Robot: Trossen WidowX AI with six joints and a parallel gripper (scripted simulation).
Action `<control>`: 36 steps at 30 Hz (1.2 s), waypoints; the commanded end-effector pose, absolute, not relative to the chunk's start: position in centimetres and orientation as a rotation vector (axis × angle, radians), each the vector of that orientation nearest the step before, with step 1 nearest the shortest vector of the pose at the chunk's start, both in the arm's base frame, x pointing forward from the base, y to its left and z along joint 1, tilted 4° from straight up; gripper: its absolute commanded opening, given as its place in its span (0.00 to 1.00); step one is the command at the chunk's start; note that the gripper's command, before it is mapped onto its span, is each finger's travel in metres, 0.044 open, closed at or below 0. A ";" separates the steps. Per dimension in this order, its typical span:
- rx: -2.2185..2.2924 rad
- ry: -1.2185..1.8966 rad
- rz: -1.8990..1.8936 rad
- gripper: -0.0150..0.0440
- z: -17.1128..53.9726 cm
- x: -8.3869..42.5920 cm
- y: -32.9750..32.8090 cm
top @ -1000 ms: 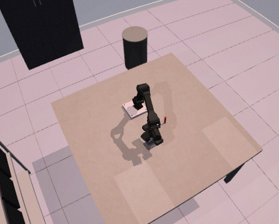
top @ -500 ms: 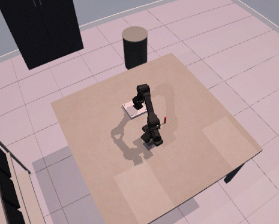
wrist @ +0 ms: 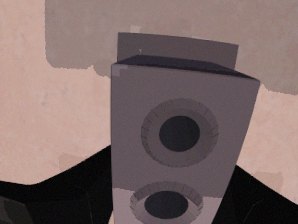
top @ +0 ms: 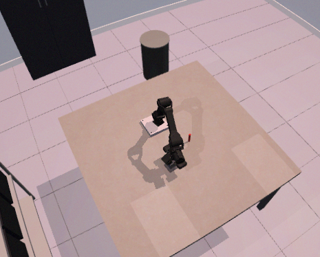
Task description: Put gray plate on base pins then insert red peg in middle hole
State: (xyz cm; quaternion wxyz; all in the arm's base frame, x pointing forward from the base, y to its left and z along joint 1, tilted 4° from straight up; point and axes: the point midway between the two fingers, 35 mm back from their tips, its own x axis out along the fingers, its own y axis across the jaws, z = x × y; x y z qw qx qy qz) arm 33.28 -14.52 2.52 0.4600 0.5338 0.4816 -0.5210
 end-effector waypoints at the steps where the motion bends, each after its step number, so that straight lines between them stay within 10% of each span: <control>1: 1.307 1.197 -1.289 0.25 1.8 33.1 -14.5; 10: 1.314 1.186 -1.283 0.25 2.3 33.3 -14.5; 27: 1.314 1.186 -1.283 1.00 2.3 33.3 -14.5; 36: 1.310 1.192 -1.286 1.00 8.8 34.0 -15.0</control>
